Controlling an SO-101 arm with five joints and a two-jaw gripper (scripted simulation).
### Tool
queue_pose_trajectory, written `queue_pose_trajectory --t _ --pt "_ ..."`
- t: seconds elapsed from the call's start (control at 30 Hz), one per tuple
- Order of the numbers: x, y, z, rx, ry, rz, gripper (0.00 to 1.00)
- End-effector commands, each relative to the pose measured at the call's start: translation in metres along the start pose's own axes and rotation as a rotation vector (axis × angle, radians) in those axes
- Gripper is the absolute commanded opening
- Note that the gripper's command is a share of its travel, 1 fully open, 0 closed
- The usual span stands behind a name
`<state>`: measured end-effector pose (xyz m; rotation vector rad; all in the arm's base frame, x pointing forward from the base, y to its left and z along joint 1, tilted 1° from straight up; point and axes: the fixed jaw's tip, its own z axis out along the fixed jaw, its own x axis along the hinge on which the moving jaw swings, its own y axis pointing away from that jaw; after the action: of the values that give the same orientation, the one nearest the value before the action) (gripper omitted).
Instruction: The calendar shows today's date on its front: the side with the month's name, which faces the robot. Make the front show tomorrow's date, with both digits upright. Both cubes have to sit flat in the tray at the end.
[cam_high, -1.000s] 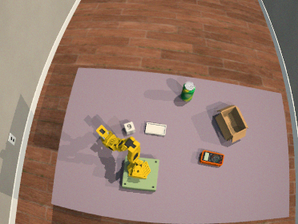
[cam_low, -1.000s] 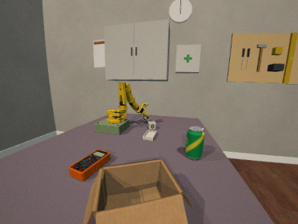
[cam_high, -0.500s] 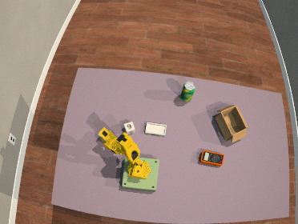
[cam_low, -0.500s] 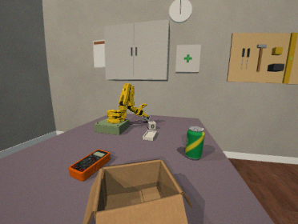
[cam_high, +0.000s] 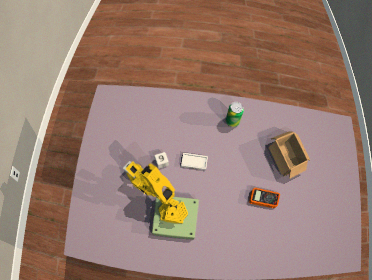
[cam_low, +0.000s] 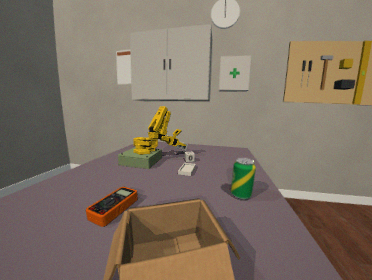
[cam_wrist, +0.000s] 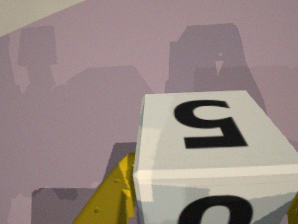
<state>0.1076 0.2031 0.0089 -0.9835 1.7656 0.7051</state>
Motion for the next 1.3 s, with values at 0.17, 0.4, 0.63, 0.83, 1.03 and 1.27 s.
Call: queue_pose_trajectory --t 0.17,0.4,0.63,0.83,1.03,1.27 --pt "0.0005 -0.0013 -0.0012 0.005 -0.005 -0.004 0.0" --pt "0.0005 -0.0013 -0.0012 0.005 -0.005 -0.004 0.0" --pt "0.0014 -0.0041 -0.0037 0.017 0.001 -0.015 0.0" --pt "0.0014 -0.0041 -0.0037 0.017 0.001 -0.015 0.0" --pt "0.0014 -0.0041 -0.0037 0.017 0.001 -0.015 0.0" --pt "0.002 -0.0042 -0.0035 0.017 0.001 -0.015 0.0"
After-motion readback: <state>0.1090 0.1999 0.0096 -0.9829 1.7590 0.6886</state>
